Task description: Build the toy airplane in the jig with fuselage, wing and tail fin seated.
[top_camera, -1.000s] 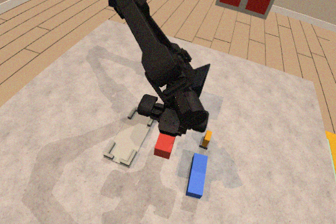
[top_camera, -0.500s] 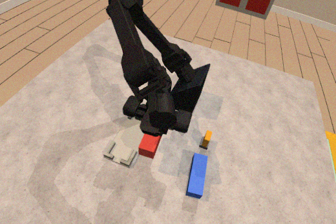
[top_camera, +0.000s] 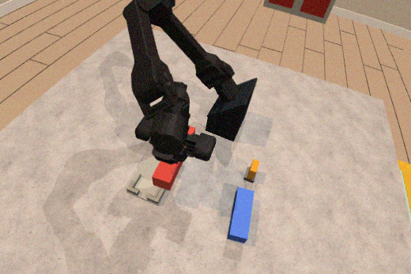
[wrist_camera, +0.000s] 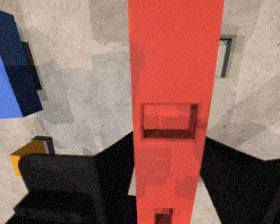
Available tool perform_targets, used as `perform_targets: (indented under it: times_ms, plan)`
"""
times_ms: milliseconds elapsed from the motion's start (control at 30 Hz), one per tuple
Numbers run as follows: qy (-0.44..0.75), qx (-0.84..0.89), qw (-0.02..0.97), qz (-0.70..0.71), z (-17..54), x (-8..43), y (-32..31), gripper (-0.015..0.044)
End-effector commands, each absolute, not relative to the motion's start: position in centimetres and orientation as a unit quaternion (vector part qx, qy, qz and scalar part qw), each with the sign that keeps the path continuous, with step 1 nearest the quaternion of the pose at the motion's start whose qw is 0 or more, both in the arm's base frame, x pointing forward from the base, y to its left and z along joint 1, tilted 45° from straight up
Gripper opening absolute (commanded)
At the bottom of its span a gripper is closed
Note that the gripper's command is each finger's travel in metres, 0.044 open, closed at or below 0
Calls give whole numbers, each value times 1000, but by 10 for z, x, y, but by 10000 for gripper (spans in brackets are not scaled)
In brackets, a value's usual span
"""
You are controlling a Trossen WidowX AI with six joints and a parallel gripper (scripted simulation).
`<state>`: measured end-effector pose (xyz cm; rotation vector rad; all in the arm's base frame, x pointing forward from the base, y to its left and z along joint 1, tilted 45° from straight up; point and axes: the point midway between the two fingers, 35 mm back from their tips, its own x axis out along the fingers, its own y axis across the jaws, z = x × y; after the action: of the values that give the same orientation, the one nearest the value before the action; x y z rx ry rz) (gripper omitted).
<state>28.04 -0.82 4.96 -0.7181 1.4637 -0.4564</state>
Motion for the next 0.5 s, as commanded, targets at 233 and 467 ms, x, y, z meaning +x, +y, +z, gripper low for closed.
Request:
perform_targets:
  times_ms: [233,467]
  plan:
    - [640,-320,665,-213,64,278,-41,0]
    - [640,-320,664,-218,67,276,-52,26]
